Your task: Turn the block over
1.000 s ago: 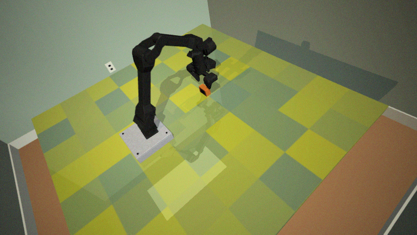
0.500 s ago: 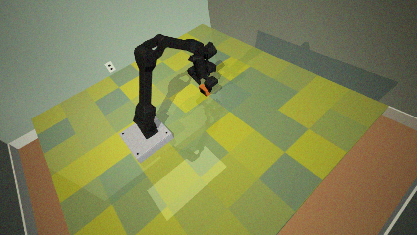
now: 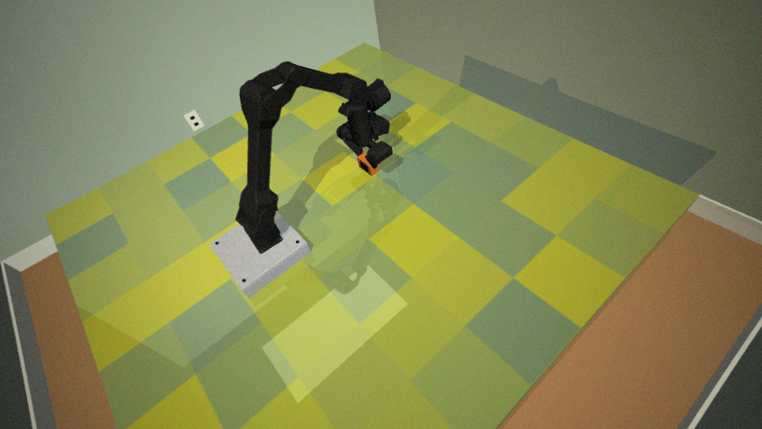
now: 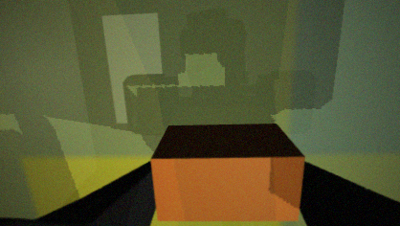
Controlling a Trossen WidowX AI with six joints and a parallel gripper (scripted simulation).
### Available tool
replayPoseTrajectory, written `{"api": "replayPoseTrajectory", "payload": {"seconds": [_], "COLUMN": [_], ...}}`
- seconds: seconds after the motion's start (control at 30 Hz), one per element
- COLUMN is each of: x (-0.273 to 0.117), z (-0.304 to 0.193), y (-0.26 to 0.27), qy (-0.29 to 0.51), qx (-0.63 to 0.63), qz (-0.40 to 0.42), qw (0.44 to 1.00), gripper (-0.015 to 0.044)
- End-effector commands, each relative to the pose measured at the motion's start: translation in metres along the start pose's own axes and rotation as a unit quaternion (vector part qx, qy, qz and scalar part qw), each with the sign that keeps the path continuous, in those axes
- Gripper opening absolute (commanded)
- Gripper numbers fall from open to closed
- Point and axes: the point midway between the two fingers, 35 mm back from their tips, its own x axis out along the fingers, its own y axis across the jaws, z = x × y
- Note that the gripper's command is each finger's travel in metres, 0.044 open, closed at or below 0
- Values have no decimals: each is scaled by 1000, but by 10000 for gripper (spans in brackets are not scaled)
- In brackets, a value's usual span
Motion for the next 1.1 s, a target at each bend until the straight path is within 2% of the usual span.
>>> {"api": "replayPoseTrajectory", "payload": {"seconds": [0.0, 0.43, 0.6, 0.63, 0.87, 1.07], "x": [1, 1, -24, -28, -29, -24], "z": [0, 0, 0, 0, 0, 2], "y": [0, 0, 0, 0, 0, 1], "qy": [0, 0, 0, 0, -5, -48], "qx": [-3, -3, -3, -3, -3, -3], "qz": [1, 1, 1, 1, 1, 1], "qw": [1000, 1000, 1000, 1000, 1000, 999], "gripper": [229, 142, 11, 0, 0, 0]}}
